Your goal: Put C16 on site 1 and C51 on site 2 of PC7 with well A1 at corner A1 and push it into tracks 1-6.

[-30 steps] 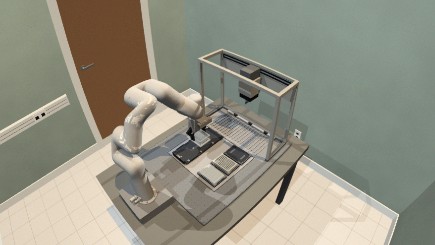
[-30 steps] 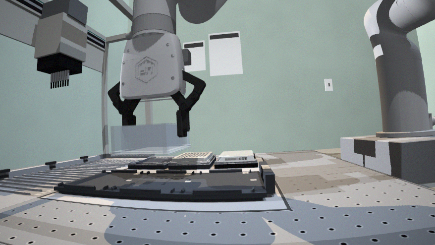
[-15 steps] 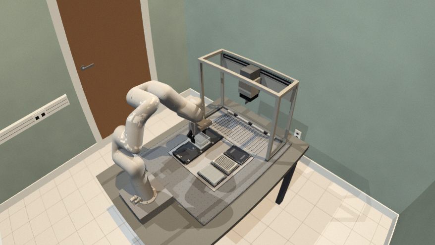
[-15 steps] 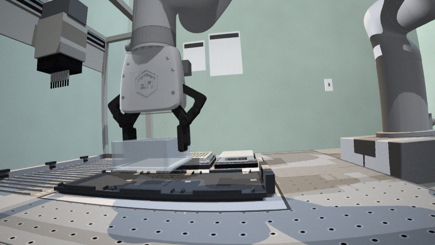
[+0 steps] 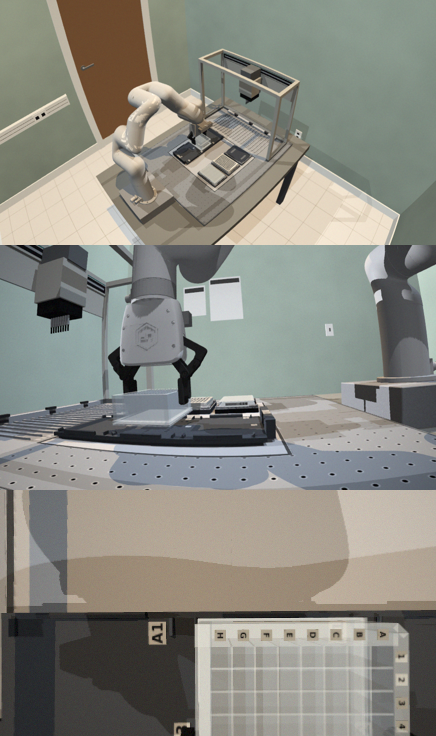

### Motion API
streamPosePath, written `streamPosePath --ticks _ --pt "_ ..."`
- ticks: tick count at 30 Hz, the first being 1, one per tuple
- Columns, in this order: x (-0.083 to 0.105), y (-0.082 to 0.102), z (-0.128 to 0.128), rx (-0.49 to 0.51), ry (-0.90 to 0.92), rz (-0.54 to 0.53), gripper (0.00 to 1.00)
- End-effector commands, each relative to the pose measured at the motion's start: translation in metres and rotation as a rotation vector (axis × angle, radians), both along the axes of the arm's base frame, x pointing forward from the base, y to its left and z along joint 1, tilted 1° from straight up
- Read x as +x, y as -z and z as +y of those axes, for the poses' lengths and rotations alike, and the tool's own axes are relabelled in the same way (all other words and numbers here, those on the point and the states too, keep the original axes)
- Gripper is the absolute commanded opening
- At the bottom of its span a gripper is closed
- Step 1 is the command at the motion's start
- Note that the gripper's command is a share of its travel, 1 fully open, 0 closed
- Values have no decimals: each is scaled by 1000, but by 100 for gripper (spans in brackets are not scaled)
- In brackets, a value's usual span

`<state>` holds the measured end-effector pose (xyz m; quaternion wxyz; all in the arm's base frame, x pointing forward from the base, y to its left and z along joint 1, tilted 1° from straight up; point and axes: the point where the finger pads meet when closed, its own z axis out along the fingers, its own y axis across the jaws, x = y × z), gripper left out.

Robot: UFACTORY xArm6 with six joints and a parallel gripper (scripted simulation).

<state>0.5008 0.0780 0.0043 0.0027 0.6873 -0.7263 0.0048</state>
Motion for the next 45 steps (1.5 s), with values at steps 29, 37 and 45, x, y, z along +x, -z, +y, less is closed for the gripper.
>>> streamPosePath --ticks 29,37,45 --pt "1 9 0 1 0 -4 0" --pt "1 12 0 1 0 -4 0" --pt "1 12 0 1 0 -4 0"
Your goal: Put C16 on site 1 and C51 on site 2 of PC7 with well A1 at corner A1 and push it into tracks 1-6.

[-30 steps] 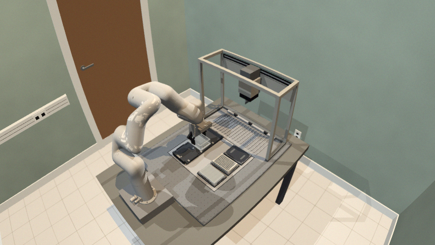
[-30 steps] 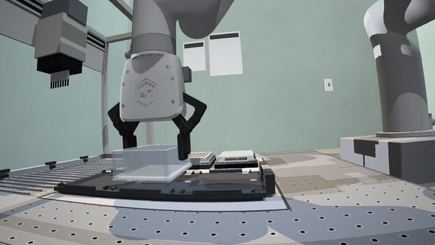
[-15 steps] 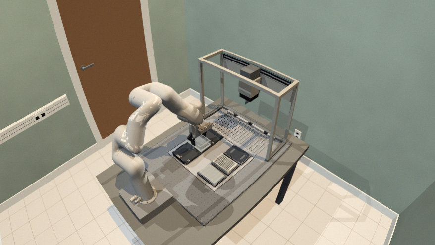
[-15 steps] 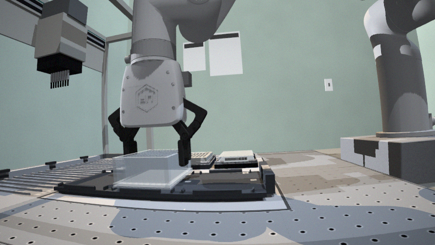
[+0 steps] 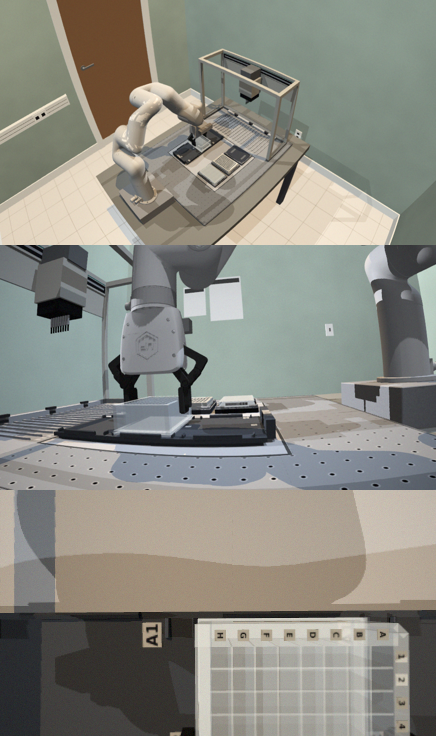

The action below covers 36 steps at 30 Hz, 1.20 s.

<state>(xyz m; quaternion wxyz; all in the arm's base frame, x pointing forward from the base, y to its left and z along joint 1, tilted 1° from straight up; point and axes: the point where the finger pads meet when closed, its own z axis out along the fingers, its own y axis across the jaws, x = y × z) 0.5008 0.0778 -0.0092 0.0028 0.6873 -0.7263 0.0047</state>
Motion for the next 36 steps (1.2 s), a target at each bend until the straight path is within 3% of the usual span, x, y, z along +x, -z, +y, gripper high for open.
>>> streamPosePath --ticks 1,6,7,36 --pt "1 -1 0 1 0 -4 0" --pt "1 -1 0 1 0 -4 0" --pt "1 -1 0 1 0 -4 100" --pt "2 -1 0 1 0 -4 100"
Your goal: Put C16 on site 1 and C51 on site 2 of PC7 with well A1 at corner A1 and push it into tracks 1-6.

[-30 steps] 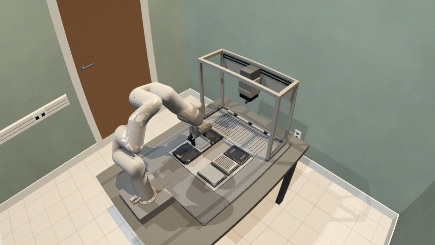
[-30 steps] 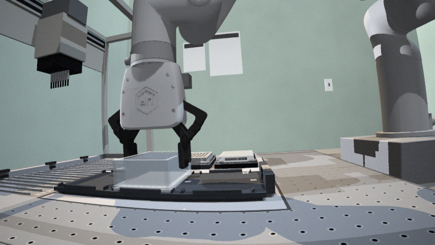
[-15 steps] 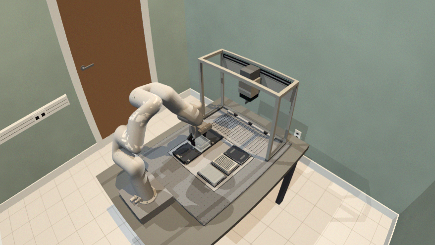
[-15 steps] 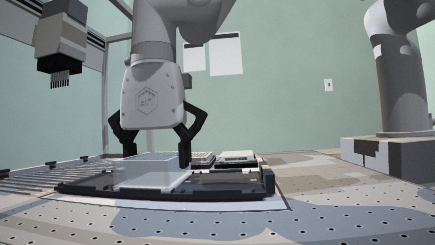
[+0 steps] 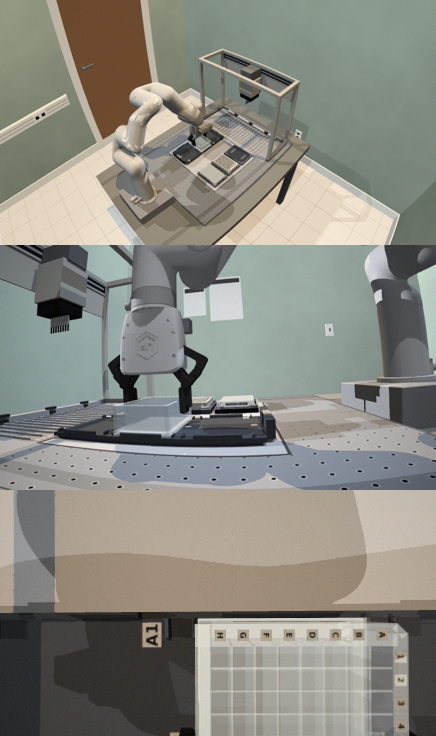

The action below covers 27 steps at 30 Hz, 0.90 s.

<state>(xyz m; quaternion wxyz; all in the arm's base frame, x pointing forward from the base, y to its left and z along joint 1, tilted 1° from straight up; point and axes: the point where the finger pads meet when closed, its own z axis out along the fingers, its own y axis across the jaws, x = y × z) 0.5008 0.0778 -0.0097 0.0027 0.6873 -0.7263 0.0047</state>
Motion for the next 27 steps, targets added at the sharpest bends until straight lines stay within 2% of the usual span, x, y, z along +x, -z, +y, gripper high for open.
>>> streamPosePath --ticks 1,5,27 --pt "1 -2 0 1 0 -4 100" --pt "1 -2 0 1 0 -4 100" --pt "1 -35 1 1 0 -4 100"
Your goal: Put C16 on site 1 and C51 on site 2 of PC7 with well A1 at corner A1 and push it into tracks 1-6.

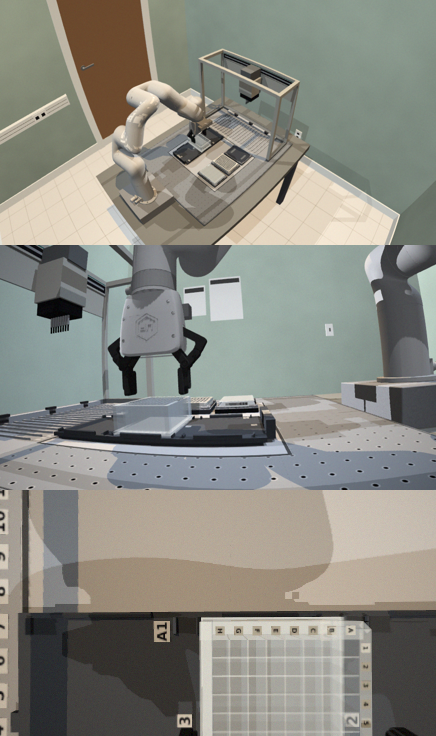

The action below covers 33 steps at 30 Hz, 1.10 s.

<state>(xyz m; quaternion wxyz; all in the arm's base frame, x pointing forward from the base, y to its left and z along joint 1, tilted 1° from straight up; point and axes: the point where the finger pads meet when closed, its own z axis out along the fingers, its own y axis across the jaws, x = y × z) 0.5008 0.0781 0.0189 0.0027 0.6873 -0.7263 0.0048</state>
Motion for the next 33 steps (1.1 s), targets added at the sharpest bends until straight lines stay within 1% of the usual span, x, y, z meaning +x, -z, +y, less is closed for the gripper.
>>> streamPosePath --ticks 1,5,33 --pt "1 -8 0 1 0 -4 100" --pt "1 -11 0 1 0 -4 100" --pt "1 -55 1 1 0 -4 100"
